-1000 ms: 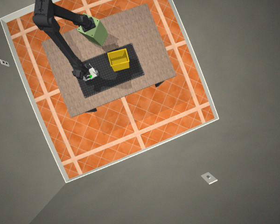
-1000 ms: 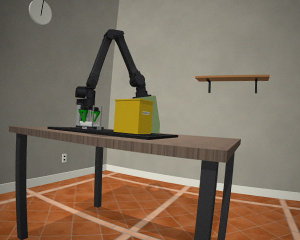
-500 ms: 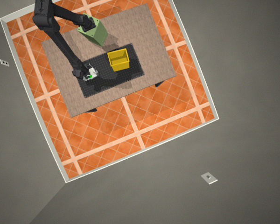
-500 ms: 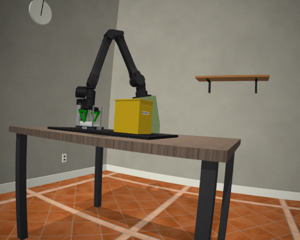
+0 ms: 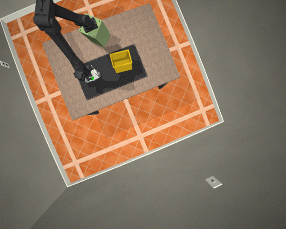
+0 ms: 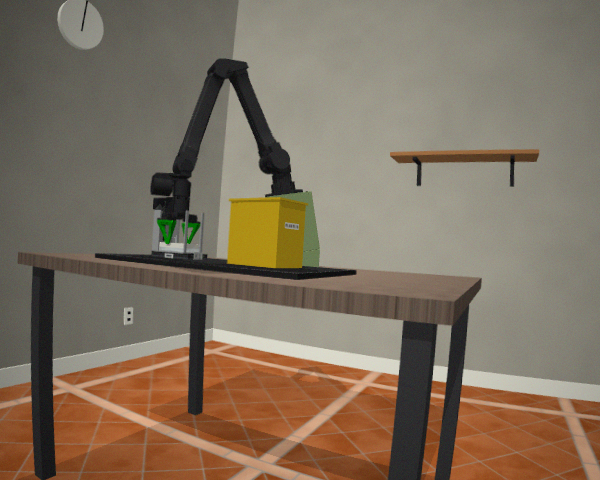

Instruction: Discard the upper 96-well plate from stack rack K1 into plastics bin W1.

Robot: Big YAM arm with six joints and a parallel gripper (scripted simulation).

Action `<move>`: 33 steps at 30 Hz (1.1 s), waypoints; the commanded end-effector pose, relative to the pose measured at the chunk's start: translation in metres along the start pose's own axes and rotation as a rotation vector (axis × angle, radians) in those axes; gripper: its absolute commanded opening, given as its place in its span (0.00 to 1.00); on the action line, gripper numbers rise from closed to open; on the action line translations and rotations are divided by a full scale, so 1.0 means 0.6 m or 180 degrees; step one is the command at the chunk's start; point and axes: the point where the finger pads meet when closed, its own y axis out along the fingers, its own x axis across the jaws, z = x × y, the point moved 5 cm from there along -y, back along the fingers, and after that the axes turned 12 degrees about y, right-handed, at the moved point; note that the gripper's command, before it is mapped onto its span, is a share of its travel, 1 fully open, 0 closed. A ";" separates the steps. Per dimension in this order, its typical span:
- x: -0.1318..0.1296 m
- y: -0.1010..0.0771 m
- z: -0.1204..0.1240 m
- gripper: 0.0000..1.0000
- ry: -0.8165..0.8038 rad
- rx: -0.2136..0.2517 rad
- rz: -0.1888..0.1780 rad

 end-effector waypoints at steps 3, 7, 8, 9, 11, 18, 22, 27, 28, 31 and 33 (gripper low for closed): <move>0.019 0.016 -0.016 1.00 -0.0004 -0.0022 -0.0077; 0.019 0.016 -0.016 1.00 -0.0004 -0.0022 -0.0077; 0.019 0.016 -0.016 1.00 -0.0004 -0.0022 -0.0077; 0.019 0.016 -0.016 1.00 -0.0004 -0.0022 -0.0077; 0.019 0.016 -0.016 1.00 -0.0004 -0.0022 -0.0077; 0.019 0.016 -0.016 1.00 -0.0004 -0.0022 -0.0077; 0.019 0.016 -0.016 0.00 -0.0004 -0.0022 -0.0077; 0.019 0.016 -0.016 0.00 -0.0004 -0.0022 -0.0077; 0.019 0.016 -0.016 0.00 -0.0004 -0.0022 -0.0077; 0.019 0.016 -0.016 0.00 -0.0004 -0.0022 -0.0077; 0.019 0.016 -0.016 0.00 -0.0004 -0.0022 -0.0077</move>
